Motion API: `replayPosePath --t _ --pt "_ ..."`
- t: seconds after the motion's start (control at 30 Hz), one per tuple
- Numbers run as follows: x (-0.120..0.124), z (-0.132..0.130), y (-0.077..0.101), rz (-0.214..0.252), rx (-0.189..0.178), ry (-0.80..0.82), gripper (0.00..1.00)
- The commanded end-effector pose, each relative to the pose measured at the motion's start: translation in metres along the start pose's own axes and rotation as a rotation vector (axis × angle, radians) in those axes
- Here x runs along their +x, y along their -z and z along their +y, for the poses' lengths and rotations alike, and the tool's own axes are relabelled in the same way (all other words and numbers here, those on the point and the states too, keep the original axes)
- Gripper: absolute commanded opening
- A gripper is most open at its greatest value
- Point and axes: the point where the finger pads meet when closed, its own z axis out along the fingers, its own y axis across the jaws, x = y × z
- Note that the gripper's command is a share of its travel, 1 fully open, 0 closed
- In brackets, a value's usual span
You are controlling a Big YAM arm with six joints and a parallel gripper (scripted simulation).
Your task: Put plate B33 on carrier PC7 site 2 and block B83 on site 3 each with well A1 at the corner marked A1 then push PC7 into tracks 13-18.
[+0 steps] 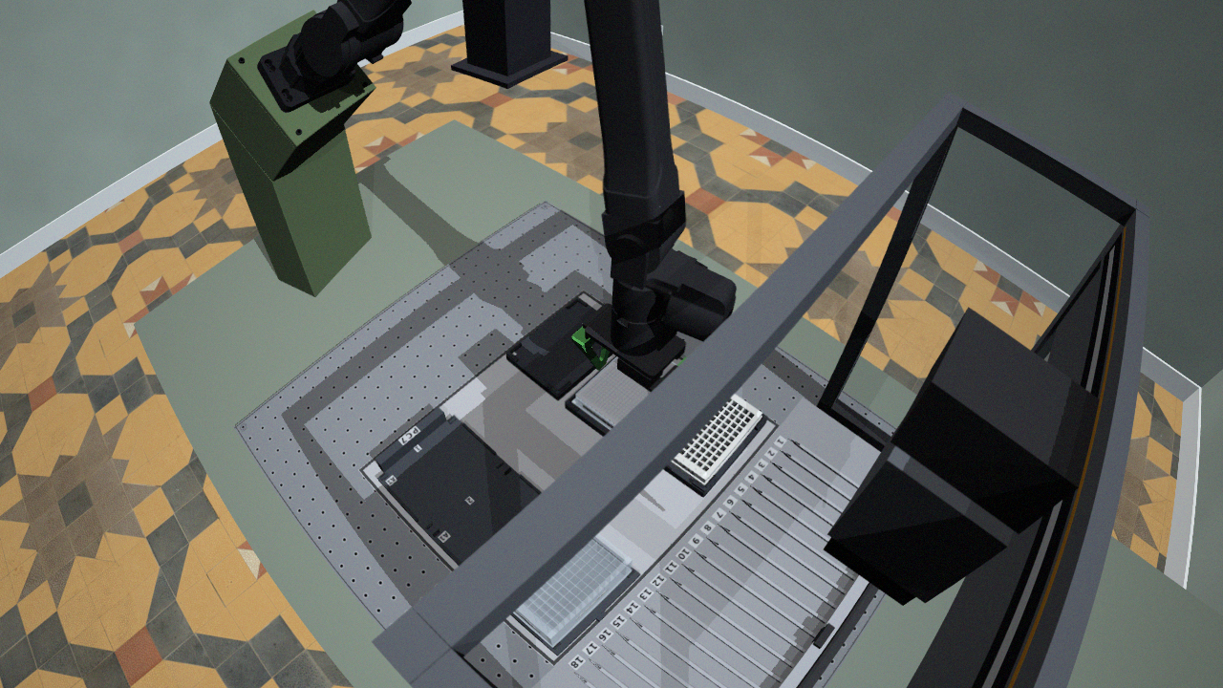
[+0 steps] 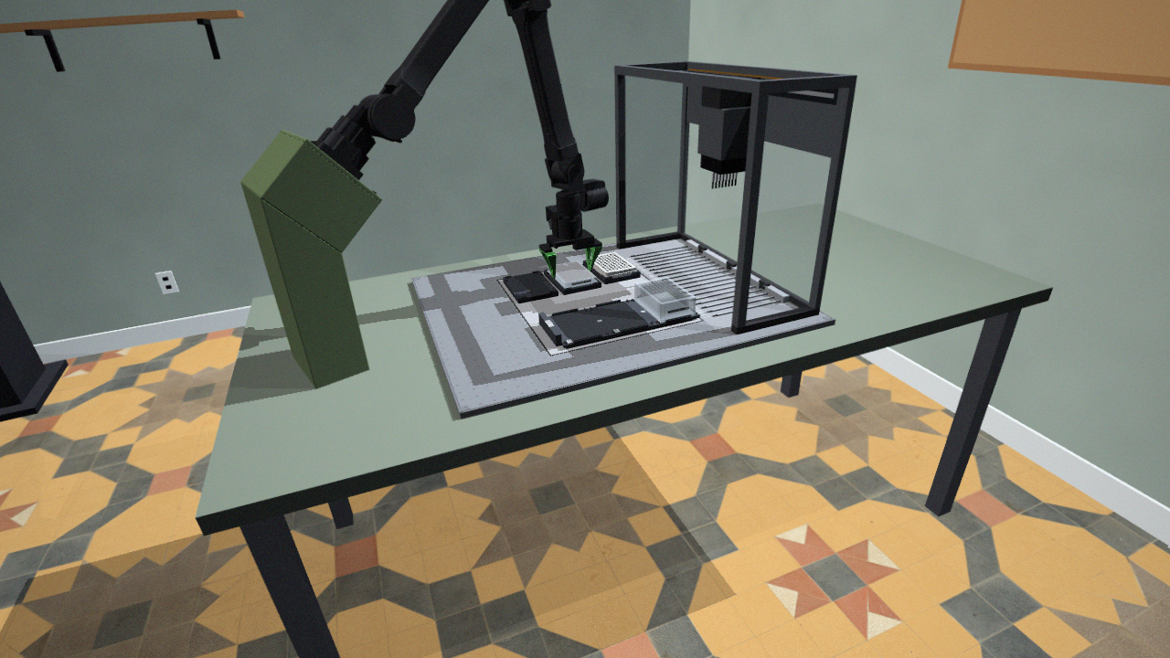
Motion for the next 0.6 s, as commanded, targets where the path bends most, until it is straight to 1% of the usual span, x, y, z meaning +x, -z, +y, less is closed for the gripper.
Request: replayPosePath --t 0.0,0.13,0.17,0.3,0.33,0.57 --pt "-0.0071 -0.0099 -0.0055 -0.01 0.021 -0.003 1.0" --pt "-0.0074 -0.0097 -0.0076 -0.01 0.02 -0.003 1.0" --pt "-0.0034 -0.0095 0.0 -0.006 0.019 0.0 1.0" --pt "-0.0034 -0.0095 0.0 -0.006 0.019 0.0 1.0" --pt "-0.0011 -0.0088 0.0004 -0.004 0.02 -0.004 0.0" --pt "-0.0025 -0.0091 0.0006 -0.006 0.019 0.0 0.0"
